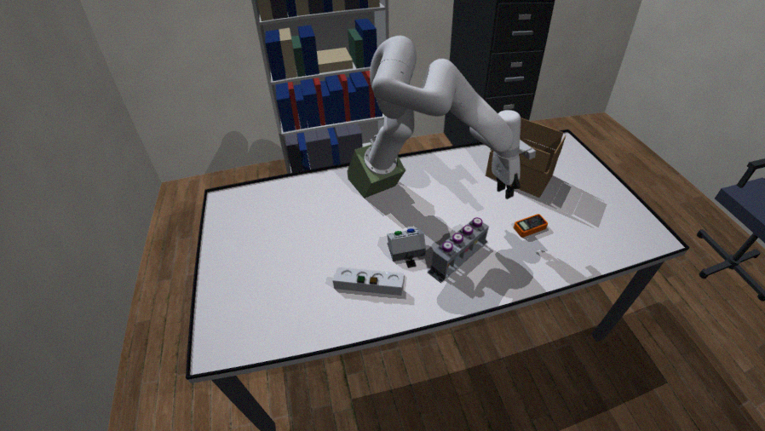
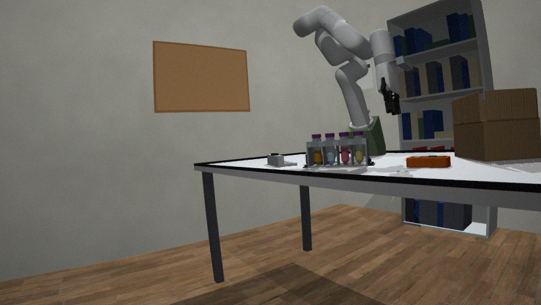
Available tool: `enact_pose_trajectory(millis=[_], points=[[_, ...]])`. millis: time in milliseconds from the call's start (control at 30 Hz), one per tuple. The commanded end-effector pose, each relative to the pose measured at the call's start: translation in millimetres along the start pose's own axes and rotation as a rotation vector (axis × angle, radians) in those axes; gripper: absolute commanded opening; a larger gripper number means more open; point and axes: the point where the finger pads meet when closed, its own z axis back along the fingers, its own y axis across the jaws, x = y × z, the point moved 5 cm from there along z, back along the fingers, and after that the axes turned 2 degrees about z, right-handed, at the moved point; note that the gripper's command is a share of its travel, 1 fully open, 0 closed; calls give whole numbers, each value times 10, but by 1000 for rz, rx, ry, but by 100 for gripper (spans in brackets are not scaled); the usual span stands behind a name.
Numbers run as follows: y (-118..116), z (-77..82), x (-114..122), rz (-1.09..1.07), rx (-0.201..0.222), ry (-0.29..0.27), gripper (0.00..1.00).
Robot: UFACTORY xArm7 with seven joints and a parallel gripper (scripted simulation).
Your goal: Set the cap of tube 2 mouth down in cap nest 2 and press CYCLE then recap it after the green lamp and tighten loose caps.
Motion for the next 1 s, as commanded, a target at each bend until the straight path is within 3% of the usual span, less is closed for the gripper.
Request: enact_pose_trajectory(millis=[0,33,967], points=[[98,-15,131,5,-1,-4,46],[123,-23,165,23,-7,-24,46],[518,-125,1128,107,-52,-98,46]])
